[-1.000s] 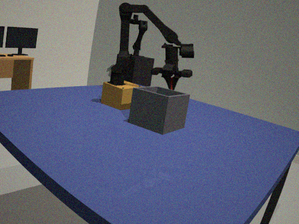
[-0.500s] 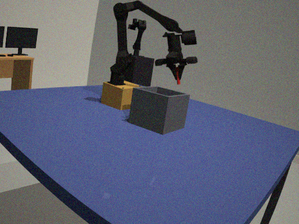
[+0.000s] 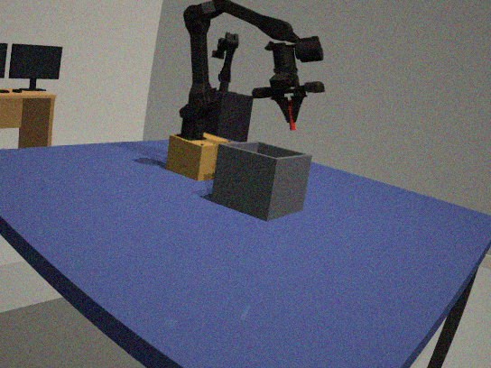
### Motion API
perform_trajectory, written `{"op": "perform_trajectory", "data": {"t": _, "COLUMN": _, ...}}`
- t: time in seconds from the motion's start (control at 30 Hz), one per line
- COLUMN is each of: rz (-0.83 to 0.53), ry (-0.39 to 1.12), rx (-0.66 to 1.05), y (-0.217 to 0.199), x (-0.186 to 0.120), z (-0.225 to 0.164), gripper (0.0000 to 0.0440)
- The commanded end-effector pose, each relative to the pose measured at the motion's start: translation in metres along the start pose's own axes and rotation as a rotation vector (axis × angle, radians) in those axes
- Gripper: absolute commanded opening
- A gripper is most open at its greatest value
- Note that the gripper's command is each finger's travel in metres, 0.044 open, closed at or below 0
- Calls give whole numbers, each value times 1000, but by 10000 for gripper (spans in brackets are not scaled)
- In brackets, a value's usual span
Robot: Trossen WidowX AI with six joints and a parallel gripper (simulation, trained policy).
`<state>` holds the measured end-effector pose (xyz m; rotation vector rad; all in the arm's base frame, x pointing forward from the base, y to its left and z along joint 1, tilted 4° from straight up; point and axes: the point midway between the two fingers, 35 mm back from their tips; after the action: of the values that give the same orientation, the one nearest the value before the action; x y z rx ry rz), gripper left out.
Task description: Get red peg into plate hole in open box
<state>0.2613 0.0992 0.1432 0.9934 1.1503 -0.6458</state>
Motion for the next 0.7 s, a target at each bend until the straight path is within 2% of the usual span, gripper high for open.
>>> {"op": "perform_trajectory", "data": {"t": 0.0, "rz": 0, "ry": -30, "rx": 11, "y": 2, "x": -6, "z": 17, "gripper": 0}}
{"op": "perform_trajectory", "data": {"t": 0.67, "rz": -91, "ry": -76, "rx": 60, "y": -13, "x": -1, "z": 75, "gripper": 0}}
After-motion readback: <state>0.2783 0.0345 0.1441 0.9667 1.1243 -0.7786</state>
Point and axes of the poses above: the point midway between the two fingers, 35 mm back from their tips, its own x axis out along the fingers, its own y axis across the jaws, z = x × y, and after that the axes turned 8 degrees about -x, right-handed
